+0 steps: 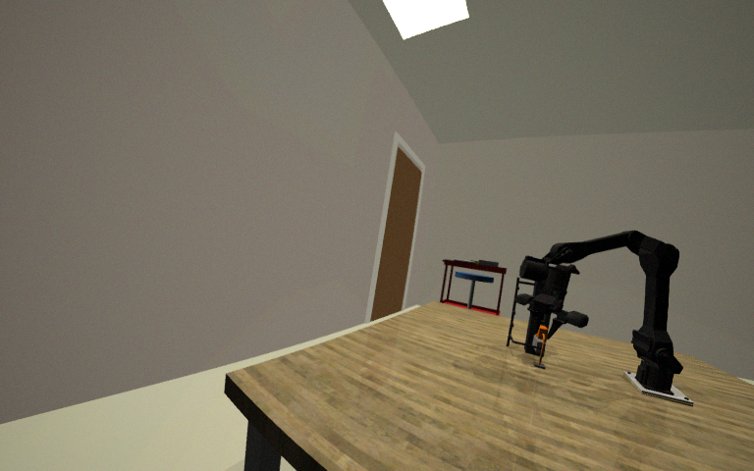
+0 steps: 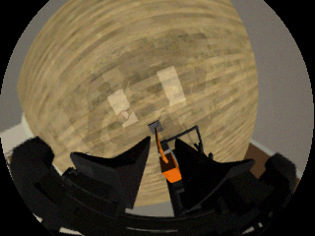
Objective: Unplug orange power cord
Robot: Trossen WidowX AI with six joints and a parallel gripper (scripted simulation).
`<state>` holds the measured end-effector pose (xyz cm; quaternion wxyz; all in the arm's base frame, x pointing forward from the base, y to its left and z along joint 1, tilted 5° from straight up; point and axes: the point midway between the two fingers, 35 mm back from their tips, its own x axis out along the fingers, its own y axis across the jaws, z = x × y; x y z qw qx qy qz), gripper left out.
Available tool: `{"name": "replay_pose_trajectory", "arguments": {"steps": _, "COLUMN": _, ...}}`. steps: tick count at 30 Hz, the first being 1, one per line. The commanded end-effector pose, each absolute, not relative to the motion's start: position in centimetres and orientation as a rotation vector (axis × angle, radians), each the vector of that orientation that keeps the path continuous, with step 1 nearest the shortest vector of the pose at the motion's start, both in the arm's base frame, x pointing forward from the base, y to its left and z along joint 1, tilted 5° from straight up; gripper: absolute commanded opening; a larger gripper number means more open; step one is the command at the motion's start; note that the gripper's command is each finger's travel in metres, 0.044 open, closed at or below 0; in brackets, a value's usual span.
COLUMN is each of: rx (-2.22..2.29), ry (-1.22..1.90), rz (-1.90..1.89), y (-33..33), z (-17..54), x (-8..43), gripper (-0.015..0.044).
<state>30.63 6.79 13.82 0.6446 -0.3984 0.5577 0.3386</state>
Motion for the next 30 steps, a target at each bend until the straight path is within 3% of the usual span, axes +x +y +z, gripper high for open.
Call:
{"name": "replay_pose_trajectory", "arguments": {"steps": 1, "rx": -1.221, "ry": 1.079, "rz": 1.257, "y": 4.2, "z": 14.9, "x": 29.8, "gripper": 0.0160}}
{"name": "replay_pose_trajectory", "arguments": {"steps": 30, "rx": -1.223, "ry": 1.080, "rz": 1.256, "y": 2.3, "z": 14.7, "x": 30.0, "gripper": 0.0160}}
